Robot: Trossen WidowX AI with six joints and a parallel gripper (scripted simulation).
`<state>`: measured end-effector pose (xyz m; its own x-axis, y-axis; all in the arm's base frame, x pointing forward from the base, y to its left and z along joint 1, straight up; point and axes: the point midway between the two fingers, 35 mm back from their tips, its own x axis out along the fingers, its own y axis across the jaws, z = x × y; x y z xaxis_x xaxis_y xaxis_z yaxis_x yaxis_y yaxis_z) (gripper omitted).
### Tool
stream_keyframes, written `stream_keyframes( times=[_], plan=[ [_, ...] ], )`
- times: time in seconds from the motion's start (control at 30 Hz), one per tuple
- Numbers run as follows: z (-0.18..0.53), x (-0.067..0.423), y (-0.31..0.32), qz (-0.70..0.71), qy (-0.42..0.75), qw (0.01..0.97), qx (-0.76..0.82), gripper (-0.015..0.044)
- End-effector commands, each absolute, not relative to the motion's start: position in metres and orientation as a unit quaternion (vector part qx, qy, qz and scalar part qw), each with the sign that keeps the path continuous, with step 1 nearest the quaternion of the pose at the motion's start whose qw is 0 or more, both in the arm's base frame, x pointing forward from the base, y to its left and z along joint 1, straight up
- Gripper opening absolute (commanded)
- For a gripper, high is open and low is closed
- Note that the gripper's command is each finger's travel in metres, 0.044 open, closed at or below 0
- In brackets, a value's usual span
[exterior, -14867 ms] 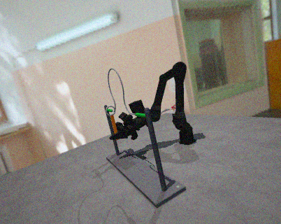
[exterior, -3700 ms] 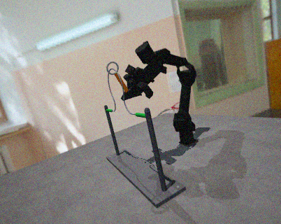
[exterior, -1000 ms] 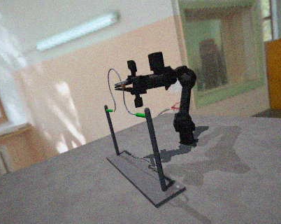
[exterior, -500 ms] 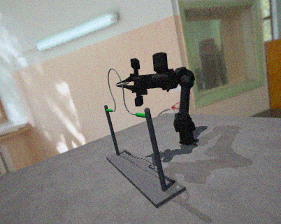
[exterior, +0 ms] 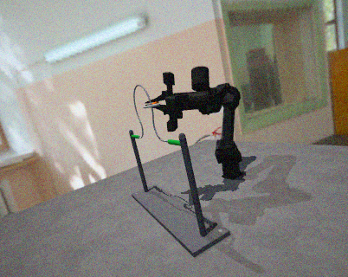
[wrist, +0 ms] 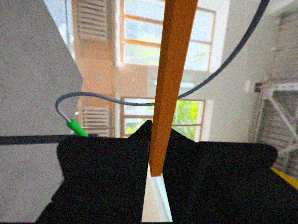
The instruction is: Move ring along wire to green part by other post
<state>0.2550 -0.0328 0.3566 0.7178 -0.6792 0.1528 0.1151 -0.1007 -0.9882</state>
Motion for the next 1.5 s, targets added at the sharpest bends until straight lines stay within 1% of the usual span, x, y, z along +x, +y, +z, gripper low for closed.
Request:
stream_keyframes(
  times=[0.0,1.47],
  plan=[
    [0.3536,0.2569,-0.0316,-0.31,0.208,0.623,-0.687,-0.015],
    [0.3573,0.2569,-0.0322,-0.327,0.173,0.518,-0.771,-0.015]
  ],
)
